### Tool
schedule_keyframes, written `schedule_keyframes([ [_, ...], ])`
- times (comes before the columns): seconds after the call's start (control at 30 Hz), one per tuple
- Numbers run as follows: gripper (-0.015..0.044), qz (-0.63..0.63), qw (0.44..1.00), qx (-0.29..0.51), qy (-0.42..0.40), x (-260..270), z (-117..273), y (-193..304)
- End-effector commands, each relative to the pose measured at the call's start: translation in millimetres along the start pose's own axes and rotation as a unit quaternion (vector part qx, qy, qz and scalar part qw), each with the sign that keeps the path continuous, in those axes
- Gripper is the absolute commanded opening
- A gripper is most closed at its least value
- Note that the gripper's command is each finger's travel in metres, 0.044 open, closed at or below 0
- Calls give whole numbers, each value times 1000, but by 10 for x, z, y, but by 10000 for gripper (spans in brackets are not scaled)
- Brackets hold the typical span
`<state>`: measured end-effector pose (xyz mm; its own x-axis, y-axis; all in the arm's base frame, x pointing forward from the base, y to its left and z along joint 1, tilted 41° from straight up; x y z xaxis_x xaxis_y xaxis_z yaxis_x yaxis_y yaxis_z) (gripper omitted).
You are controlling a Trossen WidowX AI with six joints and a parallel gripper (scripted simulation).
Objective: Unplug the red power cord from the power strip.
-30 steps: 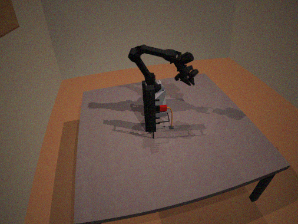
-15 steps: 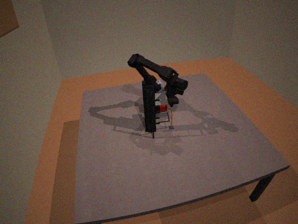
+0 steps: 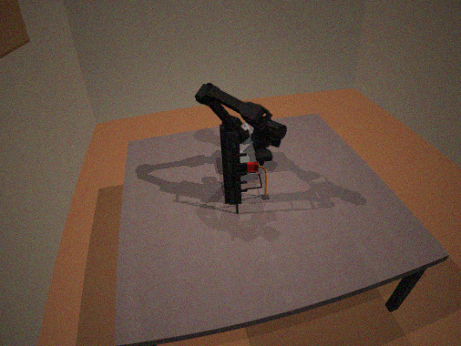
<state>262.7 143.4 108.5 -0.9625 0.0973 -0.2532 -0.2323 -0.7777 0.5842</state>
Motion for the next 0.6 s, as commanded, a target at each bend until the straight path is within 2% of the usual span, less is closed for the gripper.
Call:
schedule_keyframes([
  [0.0,160,4,1000,4,0,-9,-8,64],
  [0.57,160,4,1000,5,0,-45,-32,242],
])
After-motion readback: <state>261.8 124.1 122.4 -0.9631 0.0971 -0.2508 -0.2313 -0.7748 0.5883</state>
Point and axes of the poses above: the point midway between the two fingers, 35 mm back from their tips, its own z axis back along the fingers, its own x axis across the jaws, y = z × x, the point moved 7 cm from there along z, back along the fingers, and after that the axes turned 13 degrees about -z, right-handed, at the moved point
